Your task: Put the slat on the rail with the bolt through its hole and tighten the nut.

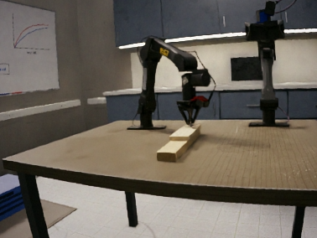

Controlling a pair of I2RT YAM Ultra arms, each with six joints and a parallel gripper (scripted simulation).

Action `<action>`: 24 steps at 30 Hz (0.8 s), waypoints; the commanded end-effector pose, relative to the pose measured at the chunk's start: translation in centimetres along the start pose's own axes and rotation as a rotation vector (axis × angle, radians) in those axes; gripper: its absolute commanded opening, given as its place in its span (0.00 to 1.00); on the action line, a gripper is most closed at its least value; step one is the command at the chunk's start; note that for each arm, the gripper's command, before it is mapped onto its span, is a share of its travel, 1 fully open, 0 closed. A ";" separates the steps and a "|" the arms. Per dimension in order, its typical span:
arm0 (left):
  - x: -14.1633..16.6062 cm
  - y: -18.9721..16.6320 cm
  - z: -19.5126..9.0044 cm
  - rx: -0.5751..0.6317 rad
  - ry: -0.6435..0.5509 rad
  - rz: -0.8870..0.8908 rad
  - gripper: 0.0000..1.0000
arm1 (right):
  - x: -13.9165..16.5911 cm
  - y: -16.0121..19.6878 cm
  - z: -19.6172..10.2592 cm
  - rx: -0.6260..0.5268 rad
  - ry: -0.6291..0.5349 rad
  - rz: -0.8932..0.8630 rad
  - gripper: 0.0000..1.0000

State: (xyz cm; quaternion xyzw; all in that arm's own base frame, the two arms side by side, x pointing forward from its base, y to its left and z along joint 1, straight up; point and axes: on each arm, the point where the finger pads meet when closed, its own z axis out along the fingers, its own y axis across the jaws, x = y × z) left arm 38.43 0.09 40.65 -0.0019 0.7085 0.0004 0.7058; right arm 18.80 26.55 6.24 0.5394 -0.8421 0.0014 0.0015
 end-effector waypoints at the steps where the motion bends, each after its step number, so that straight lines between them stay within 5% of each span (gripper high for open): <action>1: -0.5 0.0 -0.1 0.000 -0.012 0.000 1.00 | -0.5 0.0 -0.5 -0.005 -0.005 -0.028 0.34; 24: -0.5 0.0 -0.1 0.000 -0.012 0.000 1.00 | -0.4 0.0 -0.1 -0.004 -0.007 -0.025 0.34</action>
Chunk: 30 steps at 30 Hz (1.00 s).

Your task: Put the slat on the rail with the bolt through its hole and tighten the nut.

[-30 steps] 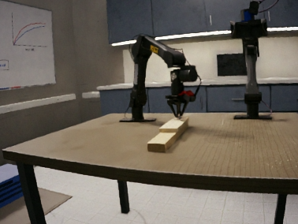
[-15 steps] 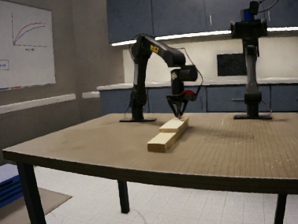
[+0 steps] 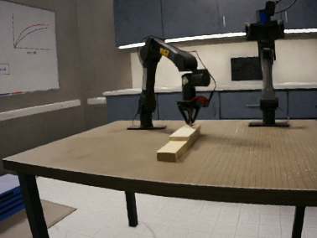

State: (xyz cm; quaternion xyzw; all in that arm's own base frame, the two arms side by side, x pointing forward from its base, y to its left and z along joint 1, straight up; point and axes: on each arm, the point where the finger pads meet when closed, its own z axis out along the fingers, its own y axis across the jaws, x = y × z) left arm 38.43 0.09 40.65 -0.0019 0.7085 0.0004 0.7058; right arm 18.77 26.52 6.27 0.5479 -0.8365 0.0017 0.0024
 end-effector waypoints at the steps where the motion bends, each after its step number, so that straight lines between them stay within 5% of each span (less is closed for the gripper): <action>1: -0.5 0.0 -0.1 0.000 -0.012 0.000 1.00 | -0.5 -0.1 0.0 -0.004 -0.009 -0.005 0.34; 29: -0.5 0.0 -0.1 0.000 -0.012 0.000 1.00 | -0.5 -0.1 0.6 -0.004 -0.009 -0.005 0.34; 30: -0.5 0.0 -0.1 0.000 -0.012 0.000 1.00 | -0.5 -0.1 0.5 -0.002 -0.009 -0.004 0.23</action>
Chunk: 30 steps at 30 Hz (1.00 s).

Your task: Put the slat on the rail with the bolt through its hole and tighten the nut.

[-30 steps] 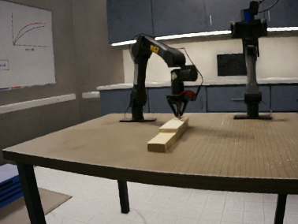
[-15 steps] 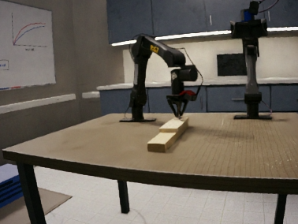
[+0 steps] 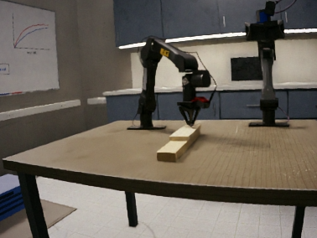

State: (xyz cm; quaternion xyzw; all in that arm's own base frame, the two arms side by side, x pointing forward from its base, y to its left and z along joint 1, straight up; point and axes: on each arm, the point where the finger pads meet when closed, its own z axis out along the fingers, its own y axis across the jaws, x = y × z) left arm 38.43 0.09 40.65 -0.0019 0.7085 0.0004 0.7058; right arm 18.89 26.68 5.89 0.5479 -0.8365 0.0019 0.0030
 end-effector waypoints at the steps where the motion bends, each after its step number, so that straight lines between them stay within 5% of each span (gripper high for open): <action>1: -0.5 0.0 -0.1 0.000 -0.012 0.000 1.00 | -0.2 0.0 0.0 -0.001 -0.010 -0.003 0.21; 8: -0.5 0.0 -0.1 0.000 -0.012 0.000 1.00 | -0.2 0.0 -0.3 0.002 -0.011 0.000 0.12; 30: -0.5 0.0 -0.1 0.000 -0.012 0.000 1.00 | -0.2 0.0 -0.3 0.002 -0.011 0.000 0.12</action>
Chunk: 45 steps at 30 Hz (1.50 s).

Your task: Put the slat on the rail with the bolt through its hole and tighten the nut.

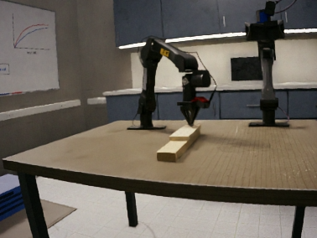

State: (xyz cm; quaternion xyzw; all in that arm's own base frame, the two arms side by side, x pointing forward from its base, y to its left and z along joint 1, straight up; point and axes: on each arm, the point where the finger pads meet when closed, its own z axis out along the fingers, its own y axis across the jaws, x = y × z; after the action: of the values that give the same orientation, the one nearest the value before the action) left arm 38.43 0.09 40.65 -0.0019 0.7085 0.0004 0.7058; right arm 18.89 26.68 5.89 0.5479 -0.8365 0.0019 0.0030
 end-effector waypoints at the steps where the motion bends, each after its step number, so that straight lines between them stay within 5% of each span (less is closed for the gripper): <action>1: -0.5 0.0 -0.1 0.000 -0.012 0.000 1.00 | -0.2 0.0 -0.3 0.002 -0.011 0.000 0.12; 45: -0.5 0.0 -0.1 0.000 -0.012 0.000 1.00 | -0.2 0.0 0.2 0.002 -0.012 0.000 0.12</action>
State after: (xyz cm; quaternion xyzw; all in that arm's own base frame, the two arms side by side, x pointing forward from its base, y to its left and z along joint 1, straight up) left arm 38.43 0.09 40.65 -0.0019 0.7085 0.0004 0.7058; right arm 18.93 26.73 5.89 0.5479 -0.8365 0.0015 0.0018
